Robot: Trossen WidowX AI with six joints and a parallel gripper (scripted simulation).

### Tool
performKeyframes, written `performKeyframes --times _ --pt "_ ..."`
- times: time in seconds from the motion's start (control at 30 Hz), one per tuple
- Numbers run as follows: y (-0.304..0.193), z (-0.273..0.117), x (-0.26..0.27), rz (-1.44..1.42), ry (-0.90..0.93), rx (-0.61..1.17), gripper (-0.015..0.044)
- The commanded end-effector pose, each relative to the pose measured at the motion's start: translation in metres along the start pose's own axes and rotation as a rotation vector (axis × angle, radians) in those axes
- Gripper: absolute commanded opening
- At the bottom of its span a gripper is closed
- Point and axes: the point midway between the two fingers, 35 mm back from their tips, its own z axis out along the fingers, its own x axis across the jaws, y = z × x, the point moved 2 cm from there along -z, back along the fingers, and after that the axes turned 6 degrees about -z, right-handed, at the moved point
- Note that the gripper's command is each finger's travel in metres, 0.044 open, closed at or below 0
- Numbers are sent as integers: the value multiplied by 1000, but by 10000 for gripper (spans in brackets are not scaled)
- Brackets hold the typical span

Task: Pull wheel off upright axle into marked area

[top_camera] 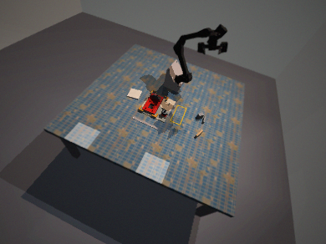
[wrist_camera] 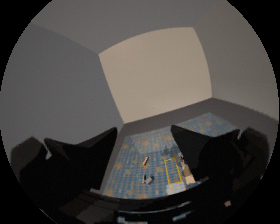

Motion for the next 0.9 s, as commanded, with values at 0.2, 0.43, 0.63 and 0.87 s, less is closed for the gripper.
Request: performKeyframes --times 0.2,0.43,0.63,0.87 --pt "-38 8 50 -136 -2 62 300" --pt "-95 35 93 -281 -67 178 300" --pt "-146 71 106 -363 -177 305 300" --pt "-195 122 88 -409 -373 441 300"
